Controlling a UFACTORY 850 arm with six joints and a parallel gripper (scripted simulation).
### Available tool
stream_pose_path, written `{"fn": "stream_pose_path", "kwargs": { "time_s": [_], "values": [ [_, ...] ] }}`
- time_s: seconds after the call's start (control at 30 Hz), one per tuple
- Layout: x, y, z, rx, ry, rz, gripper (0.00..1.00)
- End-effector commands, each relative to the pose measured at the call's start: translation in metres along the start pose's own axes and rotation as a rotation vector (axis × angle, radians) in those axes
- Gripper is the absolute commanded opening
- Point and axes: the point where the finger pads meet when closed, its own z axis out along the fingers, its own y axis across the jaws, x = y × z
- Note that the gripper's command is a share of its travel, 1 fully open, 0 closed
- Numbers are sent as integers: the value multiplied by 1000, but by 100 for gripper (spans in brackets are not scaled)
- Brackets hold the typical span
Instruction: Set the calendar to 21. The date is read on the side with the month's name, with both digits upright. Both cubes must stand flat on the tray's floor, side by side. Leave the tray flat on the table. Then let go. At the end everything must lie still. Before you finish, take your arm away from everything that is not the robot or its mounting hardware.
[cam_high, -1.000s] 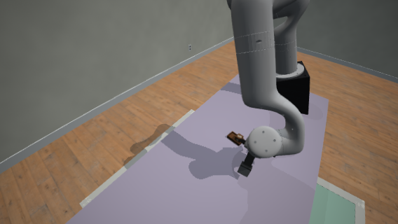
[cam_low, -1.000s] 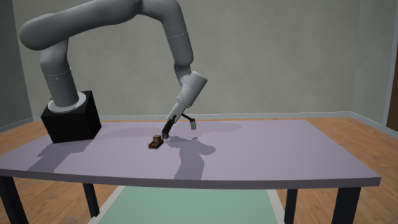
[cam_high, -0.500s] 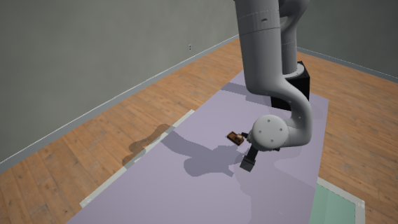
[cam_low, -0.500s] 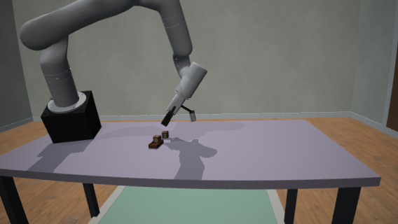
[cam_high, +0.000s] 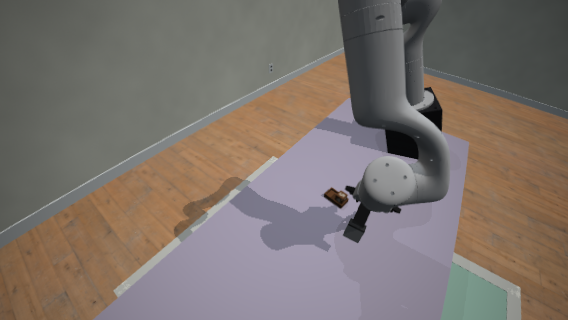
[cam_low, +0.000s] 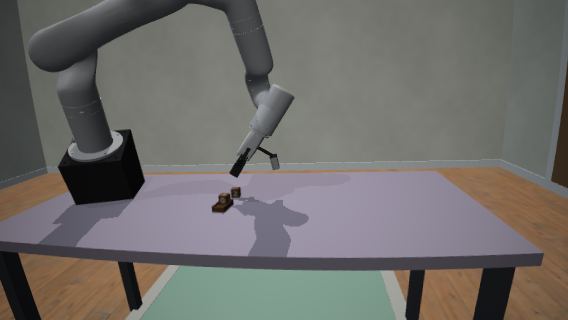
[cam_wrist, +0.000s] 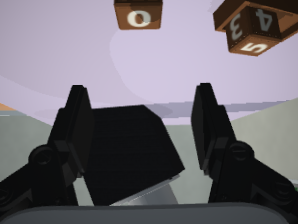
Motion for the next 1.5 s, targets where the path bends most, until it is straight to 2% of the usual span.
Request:
{"fn": "stream_pose_path", "kwargs": {
  "time_s": [0.0, 0.13, 0.2, 0.5, 0.83, 1.07, 1.27, 1.47],
  "values": [
    [2, 4, 0, -19, 111, 10, 69],
    [-1, 2, -1, -8, 246, 4, 69],
    [-2, 0, -1, -2, 269, 2, 69],
    [-7, -1, -1, 4, 290, -1, 69],
    [-5, 5, 0, -20, 338, 9, 69],
    [-2, 11, 0, -44, 438, 19, 69],
    [-3, 8, 0, -33, 526, 15, 69],
    [-6, 4, 0, -15, 566, 7, 69]
  ]
}}
